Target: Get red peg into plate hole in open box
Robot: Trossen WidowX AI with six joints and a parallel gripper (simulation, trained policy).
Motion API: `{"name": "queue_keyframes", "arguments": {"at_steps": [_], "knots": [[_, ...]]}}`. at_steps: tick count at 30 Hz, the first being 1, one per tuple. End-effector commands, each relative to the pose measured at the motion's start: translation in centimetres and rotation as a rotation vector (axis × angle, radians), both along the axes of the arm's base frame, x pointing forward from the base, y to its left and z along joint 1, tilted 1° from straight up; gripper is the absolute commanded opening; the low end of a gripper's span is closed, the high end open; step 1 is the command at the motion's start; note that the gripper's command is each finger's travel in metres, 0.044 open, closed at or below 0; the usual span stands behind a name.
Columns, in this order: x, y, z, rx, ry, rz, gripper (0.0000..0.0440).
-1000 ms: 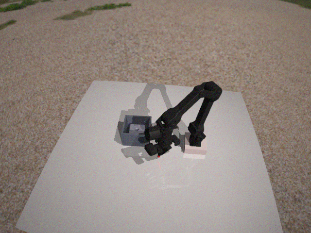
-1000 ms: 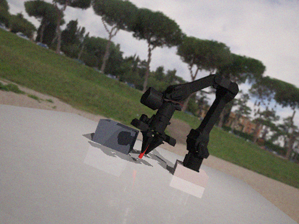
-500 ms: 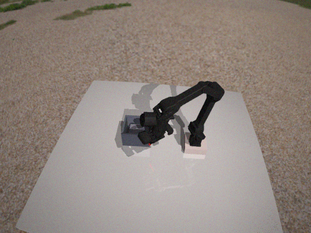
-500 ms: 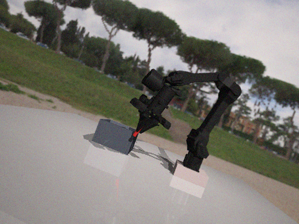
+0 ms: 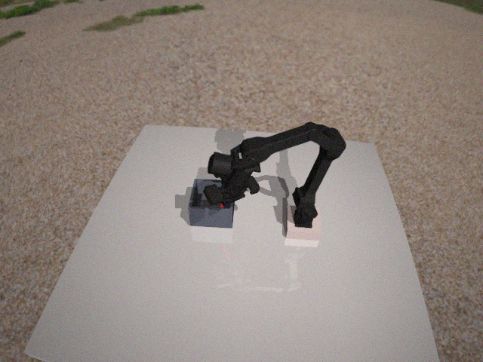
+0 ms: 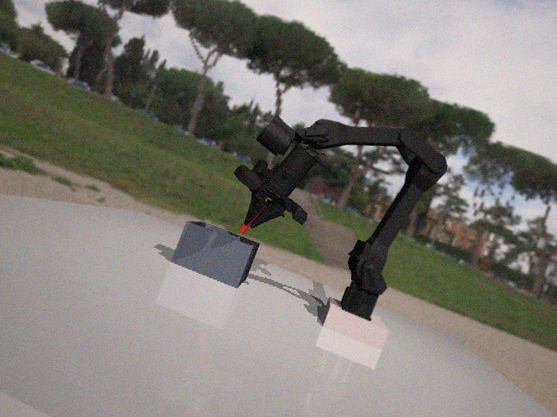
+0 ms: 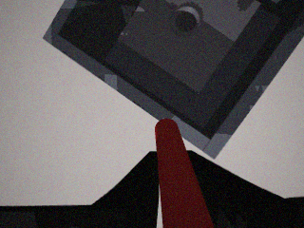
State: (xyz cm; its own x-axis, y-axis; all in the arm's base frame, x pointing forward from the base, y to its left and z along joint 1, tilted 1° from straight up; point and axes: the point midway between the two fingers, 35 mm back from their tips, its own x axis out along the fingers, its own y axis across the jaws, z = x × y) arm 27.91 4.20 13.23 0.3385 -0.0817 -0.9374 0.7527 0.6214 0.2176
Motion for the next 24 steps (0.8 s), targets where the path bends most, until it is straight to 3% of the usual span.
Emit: {"name": "queue_keyframes", "arguments": {"at_steps": [1, 24], "knots": [[1.0, -1.3, 0.1, -0.012, -0.008, -0.025, 0.0000], [4.9, -6.7, -2.7, 0.009, 0.021, -0.128, 0.0014]]}}
